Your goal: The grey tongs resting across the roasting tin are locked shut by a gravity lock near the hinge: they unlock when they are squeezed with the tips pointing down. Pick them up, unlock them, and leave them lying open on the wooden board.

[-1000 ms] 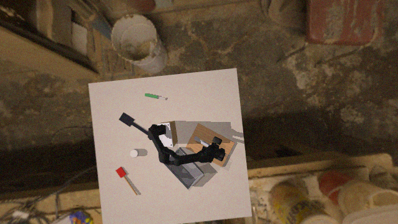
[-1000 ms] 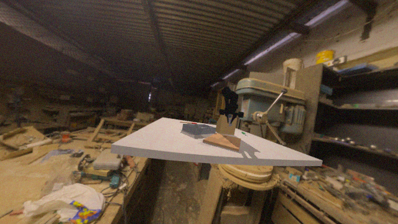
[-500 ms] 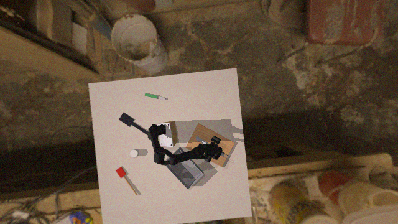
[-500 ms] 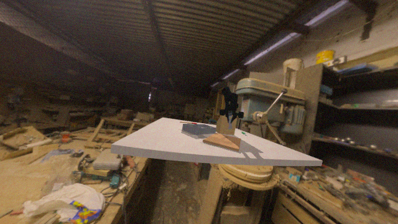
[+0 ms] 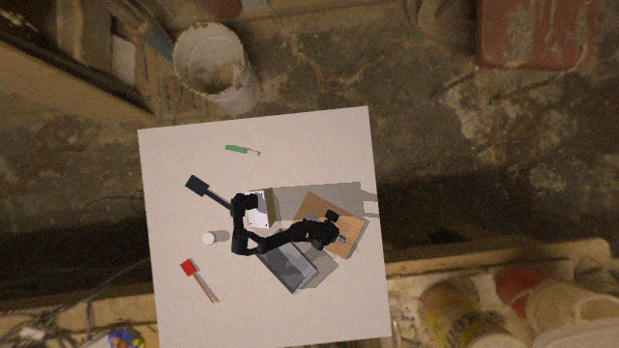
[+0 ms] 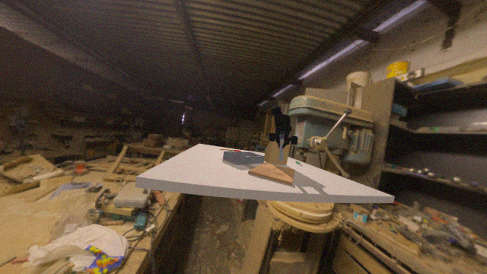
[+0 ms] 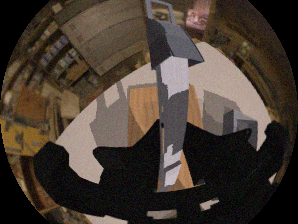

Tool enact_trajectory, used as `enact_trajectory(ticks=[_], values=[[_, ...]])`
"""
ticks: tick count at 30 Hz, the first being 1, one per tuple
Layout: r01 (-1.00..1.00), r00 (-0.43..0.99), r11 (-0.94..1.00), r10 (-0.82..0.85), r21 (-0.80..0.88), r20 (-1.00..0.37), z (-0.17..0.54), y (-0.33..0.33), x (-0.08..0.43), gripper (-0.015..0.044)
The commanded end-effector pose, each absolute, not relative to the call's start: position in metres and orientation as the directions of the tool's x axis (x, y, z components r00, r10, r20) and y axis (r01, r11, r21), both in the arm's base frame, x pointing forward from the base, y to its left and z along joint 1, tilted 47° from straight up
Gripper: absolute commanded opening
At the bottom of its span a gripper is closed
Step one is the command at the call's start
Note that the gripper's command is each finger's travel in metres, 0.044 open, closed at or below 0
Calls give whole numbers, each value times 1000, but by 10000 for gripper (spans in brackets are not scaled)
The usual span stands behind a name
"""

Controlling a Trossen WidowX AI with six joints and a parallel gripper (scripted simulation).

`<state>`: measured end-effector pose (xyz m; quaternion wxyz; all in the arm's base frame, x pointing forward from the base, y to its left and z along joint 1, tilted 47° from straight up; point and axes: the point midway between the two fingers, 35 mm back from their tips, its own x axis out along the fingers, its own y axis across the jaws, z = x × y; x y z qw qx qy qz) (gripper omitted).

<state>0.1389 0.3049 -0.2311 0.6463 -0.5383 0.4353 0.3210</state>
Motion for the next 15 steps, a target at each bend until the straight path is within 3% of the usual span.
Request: enact_trajectory(ticks=[1,15], values=[[-881,433,211,0,-423,-901,-223,306,138,-150],[-872,475,218,157,-439,-866,-197,297,133,-150]])
